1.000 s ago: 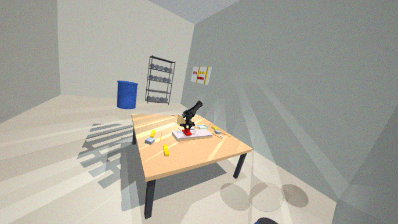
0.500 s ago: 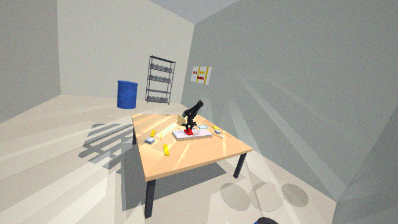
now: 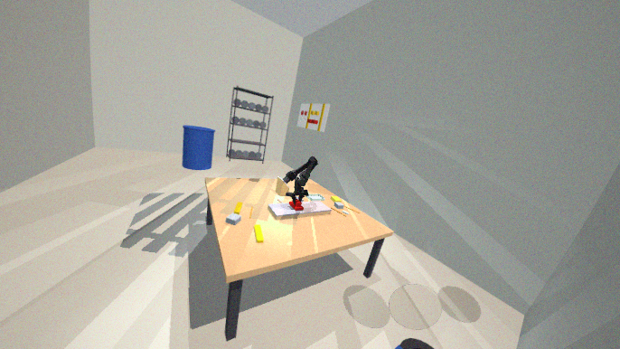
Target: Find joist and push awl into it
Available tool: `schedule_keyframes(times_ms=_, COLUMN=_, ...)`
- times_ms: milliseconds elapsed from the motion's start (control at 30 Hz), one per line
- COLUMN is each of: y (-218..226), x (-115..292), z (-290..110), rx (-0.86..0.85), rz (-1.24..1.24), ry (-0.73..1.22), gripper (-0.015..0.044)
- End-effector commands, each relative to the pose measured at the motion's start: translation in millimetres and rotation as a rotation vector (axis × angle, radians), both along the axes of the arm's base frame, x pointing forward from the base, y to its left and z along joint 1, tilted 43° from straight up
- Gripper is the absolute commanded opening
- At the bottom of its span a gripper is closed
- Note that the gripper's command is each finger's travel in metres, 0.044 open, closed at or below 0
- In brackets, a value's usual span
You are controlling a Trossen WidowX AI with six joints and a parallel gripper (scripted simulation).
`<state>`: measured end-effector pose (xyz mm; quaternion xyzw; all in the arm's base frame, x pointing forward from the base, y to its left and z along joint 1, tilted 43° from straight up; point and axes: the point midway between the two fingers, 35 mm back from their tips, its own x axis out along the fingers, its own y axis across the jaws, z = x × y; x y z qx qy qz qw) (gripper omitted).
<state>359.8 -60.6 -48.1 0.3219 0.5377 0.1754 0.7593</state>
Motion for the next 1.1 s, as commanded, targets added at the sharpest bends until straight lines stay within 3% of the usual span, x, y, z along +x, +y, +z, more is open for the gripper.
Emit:
schedule_keyframes(times_ms=0, y=6, x=-1, z=4, rx=0.007, rz=-0.001, ry=0.002, gripper=0.0000)
schedule_keyframes(times_ms=1067, y=43, x=3, z=39, rx=0.009, rz=-0.001, ry=0.002, gripper=0.0000)
